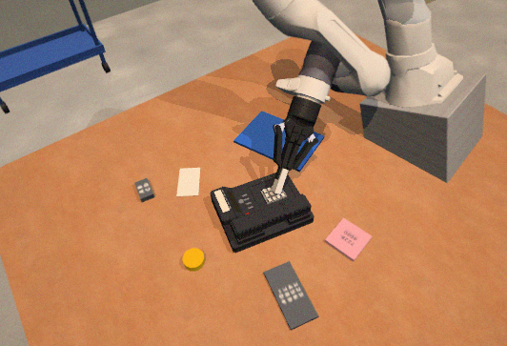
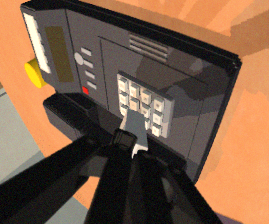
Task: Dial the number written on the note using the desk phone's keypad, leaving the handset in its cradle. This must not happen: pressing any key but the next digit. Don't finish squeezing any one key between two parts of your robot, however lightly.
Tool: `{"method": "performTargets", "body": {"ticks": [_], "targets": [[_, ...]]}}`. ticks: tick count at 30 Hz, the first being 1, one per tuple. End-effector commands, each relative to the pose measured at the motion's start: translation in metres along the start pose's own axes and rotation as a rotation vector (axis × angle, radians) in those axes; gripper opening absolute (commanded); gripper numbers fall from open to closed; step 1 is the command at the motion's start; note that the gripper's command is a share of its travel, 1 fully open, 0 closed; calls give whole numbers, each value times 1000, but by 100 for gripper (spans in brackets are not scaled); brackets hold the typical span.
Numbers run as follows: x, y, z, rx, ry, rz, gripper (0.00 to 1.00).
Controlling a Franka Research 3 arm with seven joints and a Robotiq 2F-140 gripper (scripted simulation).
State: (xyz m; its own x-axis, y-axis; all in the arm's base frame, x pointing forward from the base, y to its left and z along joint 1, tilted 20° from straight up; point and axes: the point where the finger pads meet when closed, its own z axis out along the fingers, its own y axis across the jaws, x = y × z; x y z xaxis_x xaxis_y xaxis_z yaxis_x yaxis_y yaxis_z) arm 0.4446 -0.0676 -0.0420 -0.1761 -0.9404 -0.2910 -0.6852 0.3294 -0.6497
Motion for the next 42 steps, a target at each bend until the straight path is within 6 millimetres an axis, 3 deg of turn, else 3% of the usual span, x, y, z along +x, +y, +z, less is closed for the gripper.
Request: {"method": "performTargets", "body": {"ticks": [1, 42], "targets": [[1, -1, 1, 4, -1, -8, 0], [4, 1, 4, 4, -1, -8, 0]]}}
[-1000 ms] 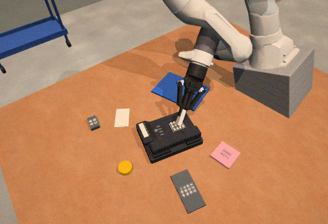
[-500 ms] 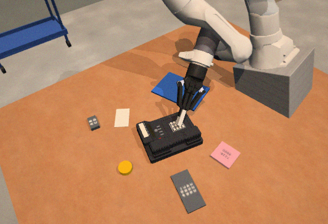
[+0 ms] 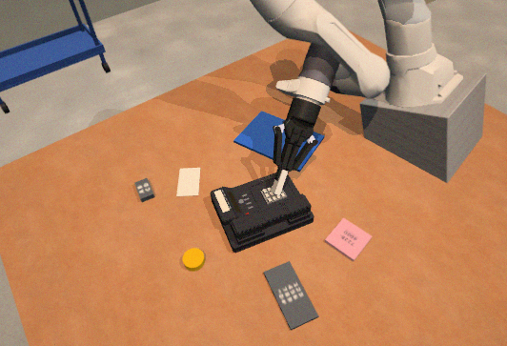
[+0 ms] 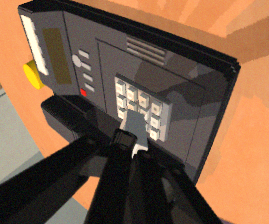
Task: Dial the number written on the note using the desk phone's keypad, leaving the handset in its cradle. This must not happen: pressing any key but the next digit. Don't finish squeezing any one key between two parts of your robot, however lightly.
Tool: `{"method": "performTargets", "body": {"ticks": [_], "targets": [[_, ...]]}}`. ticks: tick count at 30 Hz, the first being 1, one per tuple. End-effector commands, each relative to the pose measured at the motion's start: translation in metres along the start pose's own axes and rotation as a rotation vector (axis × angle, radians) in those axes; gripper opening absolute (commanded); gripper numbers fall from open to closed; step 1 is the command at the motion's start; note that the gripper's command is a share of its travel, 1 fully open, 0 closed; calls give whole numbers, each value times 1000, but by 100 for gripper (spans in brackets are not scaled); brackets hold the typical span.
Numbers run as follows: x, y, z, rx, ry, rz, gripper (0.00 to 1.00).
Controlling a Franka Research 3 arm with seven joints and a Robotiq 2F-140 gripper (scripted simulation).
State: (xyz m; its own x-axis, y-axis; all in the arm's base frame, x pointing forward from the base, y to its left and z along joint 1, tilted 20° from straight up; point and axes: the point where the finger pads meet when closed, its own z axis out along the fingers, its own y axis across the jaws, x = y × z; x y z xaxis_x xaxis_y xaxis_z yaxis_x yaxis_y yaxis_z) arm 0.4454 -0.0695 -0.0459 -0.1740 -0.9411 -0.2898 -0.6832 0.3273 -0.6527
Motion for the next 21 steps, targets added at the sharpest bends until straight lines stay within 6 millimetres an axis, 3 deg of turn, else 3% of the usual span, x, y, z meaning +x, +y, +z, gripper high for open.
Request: {"method": "performTargets", "body": {"ticks": [1, 21], "targets": [[1, 0, 1, 1, 0, -6, 0], [-6, -5, -7, 1, 0, -6, 0]]}}
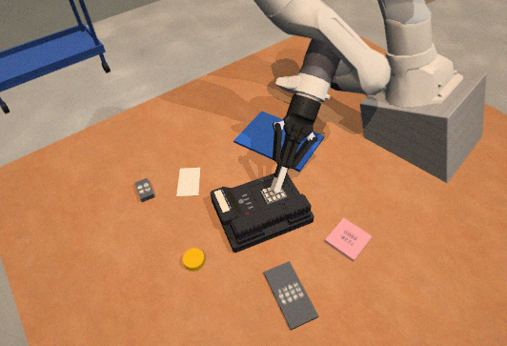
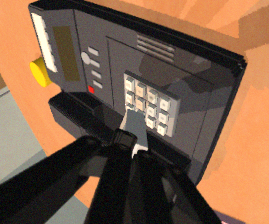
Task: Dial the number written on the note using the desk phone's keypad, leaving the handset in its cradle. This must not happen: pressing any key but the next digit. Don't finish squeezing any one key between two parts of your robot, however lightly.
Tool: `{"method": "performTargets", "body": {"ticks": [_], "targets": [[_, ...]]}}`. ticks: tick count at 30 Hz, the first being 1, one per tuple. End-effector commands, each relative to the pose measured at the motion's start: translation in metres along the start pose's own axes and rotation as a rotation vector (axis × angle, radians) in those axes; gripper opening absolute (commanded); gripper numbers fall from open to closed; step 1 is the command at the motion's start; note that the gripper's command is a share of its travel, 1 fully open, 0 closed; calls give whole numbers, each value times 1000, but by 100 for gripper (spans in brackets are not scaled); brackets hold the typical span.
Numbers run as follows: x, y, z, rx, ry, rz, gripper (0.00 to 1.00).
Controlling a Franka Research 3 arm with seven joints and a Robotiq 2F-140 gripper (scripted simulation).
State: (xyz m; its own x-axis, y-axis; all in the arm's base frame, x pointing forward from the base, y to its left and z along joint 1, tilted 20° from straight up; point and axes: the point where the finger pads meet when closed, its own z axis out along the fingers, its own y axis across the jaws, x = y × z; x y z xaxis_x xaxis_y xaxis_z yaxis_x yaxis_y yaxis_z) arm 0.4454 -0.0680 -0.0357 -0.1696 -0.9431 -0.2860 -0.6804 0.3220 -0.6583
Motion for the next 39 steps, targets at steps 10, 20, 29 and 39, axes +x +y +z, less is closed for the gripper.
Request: {"method": "performTargets", "body": {"ticks": [10, 20, 29, 39], "targets": [[-6, -1, 5, -5, 0, 0, 0], [-14, -4, 14, -5, 0, 0, 0], [-14, -4, 15, -5, 0, 0, 0], [-11, -1, 19, -5, 0, 0, 0]]}}
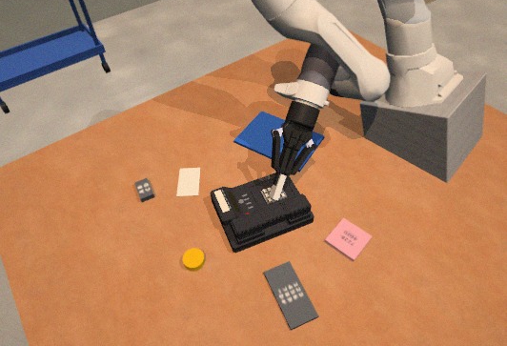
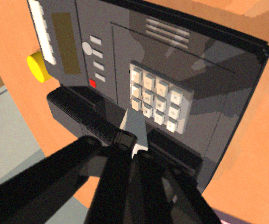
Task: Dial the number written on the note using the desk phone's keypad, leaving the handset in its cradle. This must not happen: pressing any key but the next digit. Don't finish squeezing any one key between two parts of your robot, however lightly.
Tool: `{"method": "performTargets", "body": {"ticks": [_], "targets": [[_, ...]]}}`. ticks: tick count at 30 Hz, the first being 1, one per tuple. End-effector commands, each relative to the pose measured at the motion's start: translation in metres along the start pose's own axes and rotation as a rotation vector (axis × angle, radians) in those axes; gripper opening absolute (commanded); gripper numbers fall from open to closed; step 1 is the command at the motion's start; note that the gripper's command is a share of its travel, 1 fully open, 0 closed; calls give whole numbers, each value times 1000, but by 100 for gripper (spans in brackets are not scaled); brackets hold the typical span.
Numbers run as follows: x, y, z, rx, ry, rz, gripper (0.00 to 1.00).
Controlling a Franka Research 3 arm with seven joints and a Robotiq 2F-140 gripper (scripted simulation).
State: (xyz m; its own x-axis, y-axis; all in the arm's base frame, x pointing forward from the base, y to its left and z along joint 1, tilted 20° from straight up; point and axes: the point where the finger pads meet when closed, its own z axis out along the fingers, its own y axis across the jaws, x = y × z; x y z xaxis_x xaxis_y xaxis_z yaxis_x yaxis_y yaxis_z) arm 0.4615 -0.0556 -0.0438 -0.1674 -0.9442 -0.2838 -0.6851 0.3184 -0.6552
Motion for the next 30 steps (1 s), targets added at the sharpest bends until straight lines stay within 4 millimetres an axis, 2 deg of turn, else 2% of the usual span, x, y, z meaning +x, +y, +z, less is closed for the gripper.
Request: {"method": "performTargets", "body": {"ticks": [1, 30], "targets": [[2, 1, 1, 1, 0, 4, 0], [3, 2, 3, 1, 0, 4, 0]]}}
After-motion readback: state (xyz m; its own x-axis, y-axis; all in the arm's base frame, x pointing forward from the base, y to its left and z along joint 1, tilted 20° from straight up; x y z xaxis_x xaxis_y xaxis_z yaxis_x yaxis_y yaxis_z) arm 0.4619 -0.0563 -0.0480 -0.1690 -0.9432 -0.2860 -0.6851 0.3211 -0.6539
